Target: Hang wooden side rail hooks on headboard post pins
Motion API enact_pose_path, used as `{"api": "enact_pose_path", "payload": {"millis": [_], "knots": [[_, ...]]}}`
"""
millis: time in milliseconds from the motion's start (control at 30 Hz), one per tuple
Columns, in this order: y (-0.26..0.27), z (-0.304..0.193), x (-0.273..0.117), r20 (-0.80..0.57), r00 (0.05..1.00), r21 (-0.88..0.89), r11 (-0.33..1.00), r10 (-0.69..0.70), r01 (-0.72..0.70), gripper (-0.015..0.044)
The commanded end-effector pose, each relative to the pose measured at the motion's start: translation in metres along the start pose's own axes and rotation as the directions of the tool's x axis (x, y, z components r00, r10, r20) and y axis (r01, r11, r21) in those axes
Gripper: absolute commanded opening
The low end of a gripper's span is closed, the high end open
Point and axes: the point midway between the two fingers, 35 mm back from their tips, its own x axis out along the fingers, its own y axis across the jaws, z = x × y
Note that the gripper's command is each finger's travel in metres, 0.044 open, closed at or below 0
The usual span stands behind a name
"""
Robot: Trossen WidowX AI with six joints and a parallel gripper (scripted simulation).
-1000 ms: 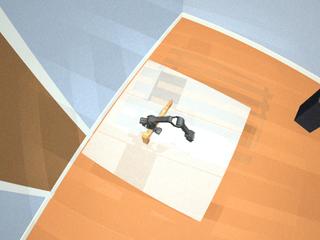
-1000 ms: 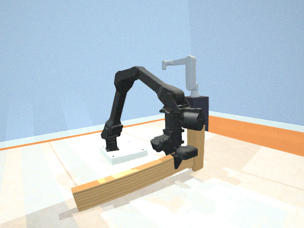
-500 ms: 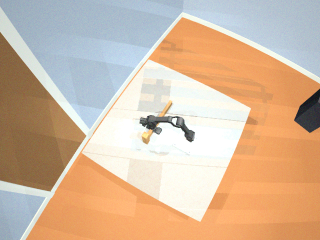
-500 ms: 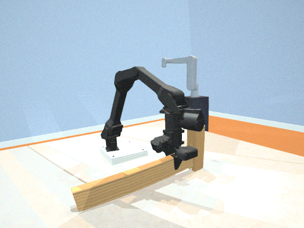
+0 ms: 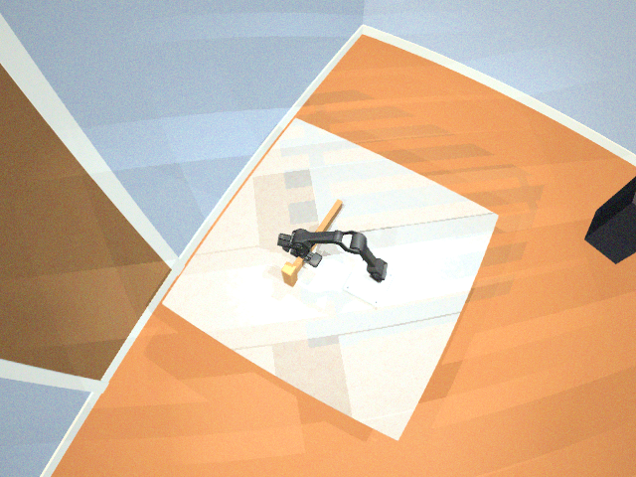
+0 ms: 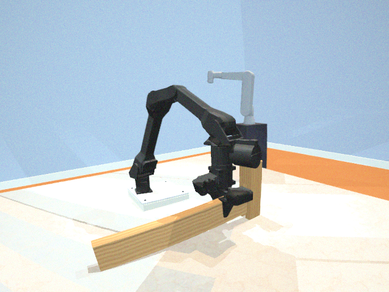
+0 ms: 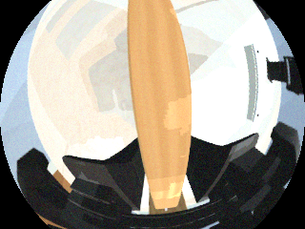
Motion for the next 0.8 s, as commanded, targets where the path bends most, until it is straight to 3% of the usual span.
{"api": "enact_pose_path", "payload": {"millis": [0,67,467,633,767], "knots": [[0.001,-0.001,0.001,-0.006,1.0,0.001,1.0,0.006,-0.006,0.0],[0.001,-0.001,0.001,-0.006,1.0,0.001,1.0,0.006,-0.006,0.0],[0.0,0.0,0.0,0.0,1.0,0.0,1.0,0.0,0.0,0.0315],[0.0,0.0,-0.034,-0.005,1.0,0.001,1.0,0.005,-0.005,0.044],[0.0,0.0,-0.04,-0.006,1.0,0.001,1.0,0.006,-0.006,0.044]]}}
